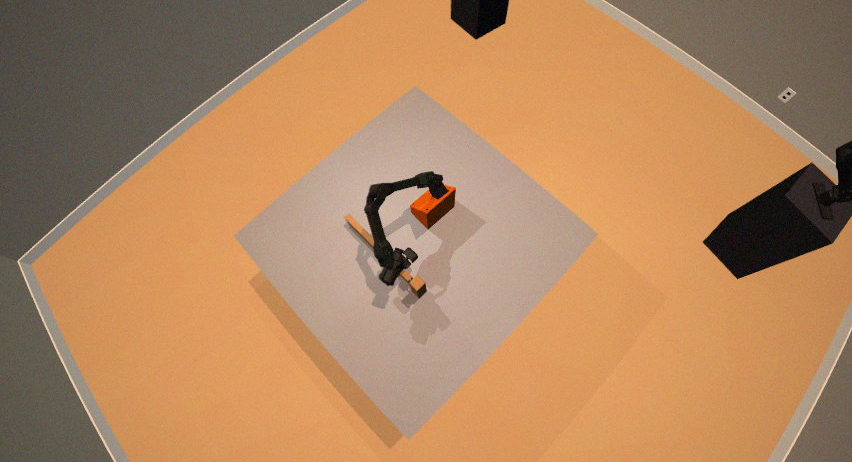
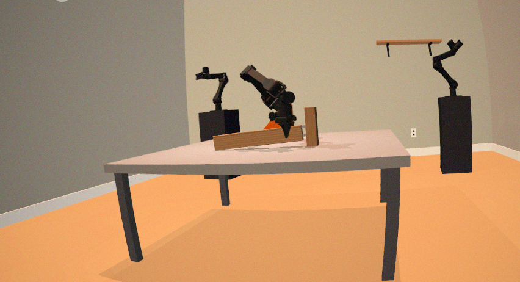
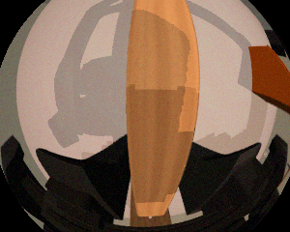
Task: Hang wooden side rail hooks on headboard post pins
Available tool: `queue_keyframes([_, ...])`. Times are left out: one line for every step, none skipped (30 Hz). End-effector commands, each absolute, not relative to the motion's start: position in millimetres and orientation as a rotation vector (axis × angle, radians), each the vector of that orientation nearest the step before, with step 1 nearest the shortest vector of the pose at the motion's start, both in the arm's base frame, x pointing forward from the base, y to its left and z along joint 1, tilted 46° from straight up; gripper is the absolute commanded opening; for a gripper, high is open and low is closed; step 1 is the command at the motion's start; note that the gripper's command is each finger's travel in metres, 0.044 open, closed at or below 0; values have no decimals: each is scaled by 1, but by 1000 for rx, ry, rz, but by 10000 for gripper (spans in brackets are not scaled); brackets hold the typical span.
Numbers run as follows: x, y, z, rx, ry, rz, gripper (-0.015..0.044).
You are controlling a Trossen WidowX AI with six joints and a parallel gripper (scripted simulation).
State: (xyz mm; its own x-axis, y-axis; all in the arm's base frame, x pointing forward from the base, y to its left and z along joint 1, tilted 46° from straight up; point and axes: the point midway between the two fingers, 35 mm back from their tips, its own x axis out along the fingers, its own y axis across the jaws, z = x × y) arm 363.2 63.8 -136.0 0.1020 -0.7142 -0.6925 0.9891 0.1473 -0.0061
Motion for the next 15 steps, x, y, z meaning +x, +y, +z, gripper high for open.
queue_keyframes([364, 70, -136, 541, 636, -1340, 0])
queue_keyframes([364, 70, -136, 541, 636, -1340, 0])
queue_keyframes([364, 70, -136, 541, 636, -1340, 0])
queue_keyframes([364, 70, -136, 541, 636, -1340, 0])
queue_keyframes([364, 70, -136, 541, 636, -1340, 0])
queue_keyframes([363, 70, -136, 541, 636, -1340, 0])
queue_keyframes([363, 70, -136, 541, 636, -1340, 0])
queue_keyframes([363, 71, -136, 541, 636, -1339, 0])
queue_keyframes([363, 71, -136, 541, 636, -1339, 0])
queue_keyframes([363, 71, -136, 541, 636, -1339, 0])
queue_keyframes([363, 71, -136, 541, 636, -1339, 0])
queue_keyframes([363, 71, -136, 541, 636, -1339, 0])
queue_keyframes([363, 71, -136, 541, 636, -1339, 0])
queue_keyframes([362, 71, -136, 541, 636, -1339, 0])
queue_keyframes([362, 71, -137, 541, 636, -1339, 0])
